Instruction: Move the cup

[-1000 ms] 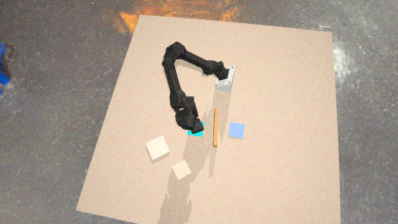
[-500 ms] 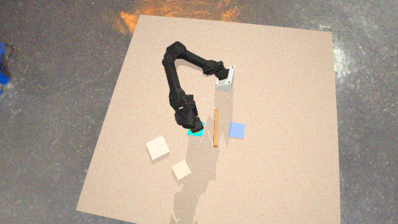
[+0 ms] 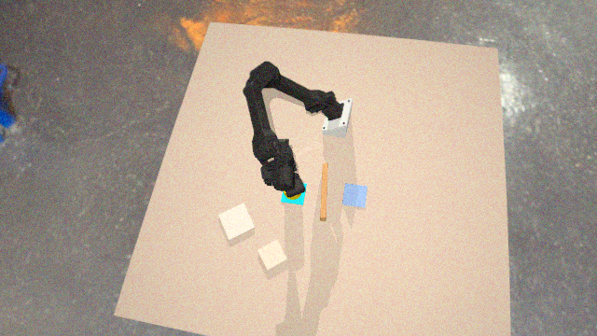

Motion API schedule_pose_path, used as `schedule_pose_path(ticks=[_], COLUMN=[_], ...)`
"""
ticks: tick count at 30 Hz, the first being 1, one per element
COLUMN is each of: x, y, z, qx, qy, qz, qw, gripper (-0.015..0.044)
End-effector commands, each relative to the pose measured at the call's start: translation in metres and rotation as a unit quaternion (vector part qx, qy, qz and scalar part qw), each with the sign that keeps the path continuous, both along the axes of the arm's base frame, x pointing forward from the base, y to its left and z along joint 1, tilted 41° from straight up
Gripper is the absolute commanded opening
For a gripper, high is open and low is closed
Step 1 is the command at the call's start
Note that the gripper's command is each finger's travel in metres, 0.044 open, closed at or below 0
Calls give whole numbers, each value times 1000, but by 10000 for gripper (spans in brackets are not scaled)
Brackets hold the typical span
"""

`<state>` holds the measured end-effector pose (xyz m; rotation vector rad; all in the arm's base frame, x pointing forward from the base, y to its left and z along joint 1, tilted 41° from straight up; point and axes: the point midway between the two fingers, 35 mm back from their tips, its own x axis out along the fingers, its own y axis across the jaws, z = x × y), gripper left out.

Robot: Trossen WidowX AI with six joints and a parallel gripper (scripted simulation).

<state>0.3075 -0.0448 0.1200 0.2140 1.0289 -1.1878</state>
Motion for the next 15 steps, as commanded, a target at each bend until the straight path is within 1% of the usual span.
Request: schedule_pose_path(ticks=[1, 12, 15], x=[0, 0, 1], y=[4, 3, 8], z=[4, 3, 9], qx=[2, 0, 1], qy=[-2, 0, 0], qz=[-1, 0, 0], qw=[1000, 1000, 1000], gripper=[146, 435, 440])
